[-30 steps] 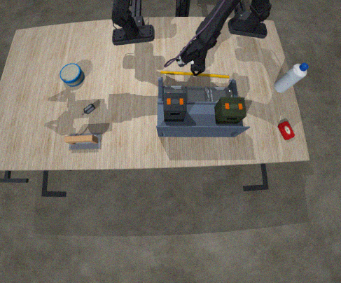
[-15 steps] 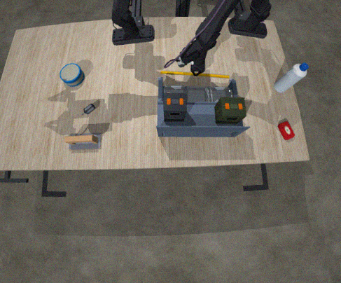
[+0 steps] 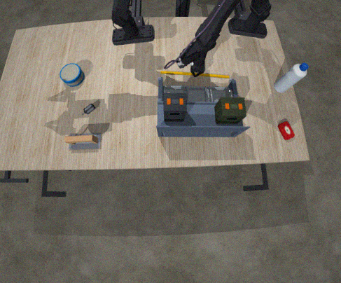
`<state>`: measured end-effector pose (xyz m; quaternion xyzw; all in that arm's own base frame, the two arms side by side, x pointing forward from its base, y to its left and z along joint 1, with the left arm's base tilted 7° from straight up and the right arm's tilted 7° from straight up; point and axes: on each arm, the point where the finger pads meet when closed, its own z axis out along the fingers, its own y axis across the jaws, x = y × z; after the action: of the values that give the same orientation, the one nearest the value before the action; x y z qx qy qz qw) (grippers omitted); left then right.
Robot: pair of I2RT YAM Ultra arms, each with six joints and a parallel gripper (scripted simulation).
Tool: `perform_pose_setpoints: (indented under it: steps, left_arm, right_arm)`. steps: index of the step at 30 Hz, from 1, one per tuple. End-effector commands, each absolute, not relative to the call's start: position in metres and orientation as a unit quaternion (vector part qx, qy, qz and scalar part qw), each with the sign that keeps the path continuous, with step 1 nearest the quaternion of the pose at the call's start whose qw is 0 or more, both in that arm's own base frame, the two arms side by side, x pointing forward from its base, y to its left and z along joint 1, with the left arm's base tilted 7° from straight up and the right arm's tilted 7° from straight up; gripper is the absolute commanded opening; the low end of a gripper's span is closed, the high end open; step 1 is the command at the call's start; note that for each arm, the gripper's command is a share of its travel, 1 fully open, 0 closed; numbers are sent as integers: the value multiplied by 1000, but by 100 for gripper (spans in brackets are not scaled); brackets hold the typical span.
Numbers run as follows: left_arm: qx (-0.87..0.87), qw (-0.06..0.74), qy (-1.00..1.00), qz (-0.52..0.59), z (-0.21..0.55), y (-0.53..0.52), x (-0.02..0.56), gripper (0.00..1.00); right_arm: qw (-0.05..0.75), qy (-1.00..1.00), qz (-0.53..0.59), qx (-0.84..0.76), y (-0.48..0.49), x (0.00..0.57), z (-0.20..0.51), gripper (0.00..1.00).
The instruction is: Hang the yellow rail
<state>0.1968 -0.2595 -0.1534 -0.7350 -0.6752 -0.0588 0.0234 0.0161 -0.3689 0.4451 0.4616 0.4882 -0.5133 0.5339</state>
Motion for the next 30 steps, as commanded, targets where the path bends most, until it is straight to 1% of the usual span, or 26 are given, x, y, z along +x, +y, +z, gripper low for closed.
perform_pose_setpoints:
  steps: [1,5,9,30]
  left_arm:
    - [-736,10,-675,-53,-150,-265,200,36]
    - [-736,20,-674,-55,-158,-261,198,36]
    - [-736,11,-675,-53,-153,-265,201,36]
    - [-735,14,-675,-54,-154,-263,201,36]
  right_arm:
    - [533,477,-521,466,-362,9,456,100]
    - [533,477,-521,466,-362,9,456,100]
    - [533,477,-521,466,-362,9,456,100]
    - [533,477,-521,466,-362,9,456,100]
